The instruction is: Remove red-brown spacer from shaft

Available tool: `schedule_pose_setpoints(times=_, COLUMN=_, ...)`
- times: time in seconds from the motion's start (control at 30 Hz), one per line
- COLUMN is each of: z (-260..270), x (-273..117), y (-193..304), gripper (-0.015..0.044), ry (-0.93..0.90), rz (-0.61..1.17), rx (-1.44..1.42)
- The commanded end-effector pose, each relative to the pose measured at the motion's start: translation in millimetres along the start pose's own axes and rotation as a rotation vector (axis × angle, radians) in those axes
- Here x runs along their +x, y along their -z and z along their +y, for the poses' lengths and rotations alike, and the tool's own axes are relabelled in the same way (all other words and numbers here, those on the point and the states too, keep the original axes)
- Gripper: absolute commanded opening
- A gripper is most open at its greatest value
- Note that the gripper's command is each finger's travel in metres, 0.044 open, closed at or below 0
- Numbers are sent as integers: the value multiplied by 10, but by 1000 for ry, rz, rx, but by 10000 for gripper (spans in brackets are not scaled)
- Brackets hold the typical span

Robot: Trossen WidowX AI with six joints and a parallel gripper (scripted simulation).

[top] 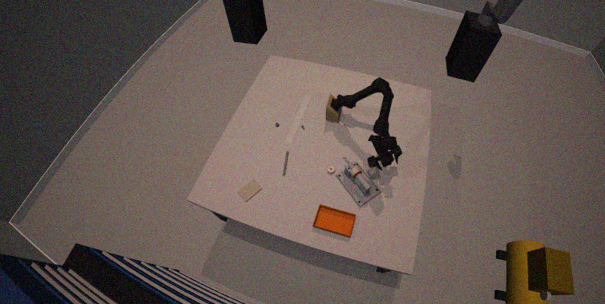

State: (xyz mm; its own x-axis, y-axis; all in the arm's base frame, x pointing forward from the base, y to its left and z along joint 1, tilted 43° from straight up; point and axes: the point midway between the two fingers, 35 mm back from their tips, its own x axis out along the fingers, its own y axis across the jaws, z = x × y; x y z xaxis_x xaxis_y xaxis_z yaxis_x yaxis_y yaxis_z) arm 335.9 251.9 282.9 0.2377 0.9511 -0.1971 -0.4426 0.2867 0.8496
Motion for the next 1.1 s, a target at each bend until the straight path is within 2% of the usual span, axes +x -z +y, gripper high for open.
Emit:
schedule_pose_setpoints(times=0.0, z=-544, x=-393, y=-209, gripper=440, ry=69, rz=-119, rx=-138)
schedule_pose_setpoints(times=0.1, z=-863, x=-696, y=-300, gripper=440, ry=126, rz=-195, rx=-238)
schedule_pose_setpoints(times=0.23, z=-1185, x=-905, y=-203, gripper=440, ry=158, rz=-213, rx=-319)
schedule_pose_setpoints(times=0.5, z=-1962, x=-1379, y=571, gripper=440, ry=164, rz=-203, rx=-513)
schedule_pose_setpoints(times=0.6, z=-2036, x=-1452, y=725, gripper=440, ry=162, rz=-208, rx=-546)
schedule_pose_setpoints(times=1.07, z=-2041, x=-1452, y=720, gripper=440, ry=162, rz=-208, rx=-546)
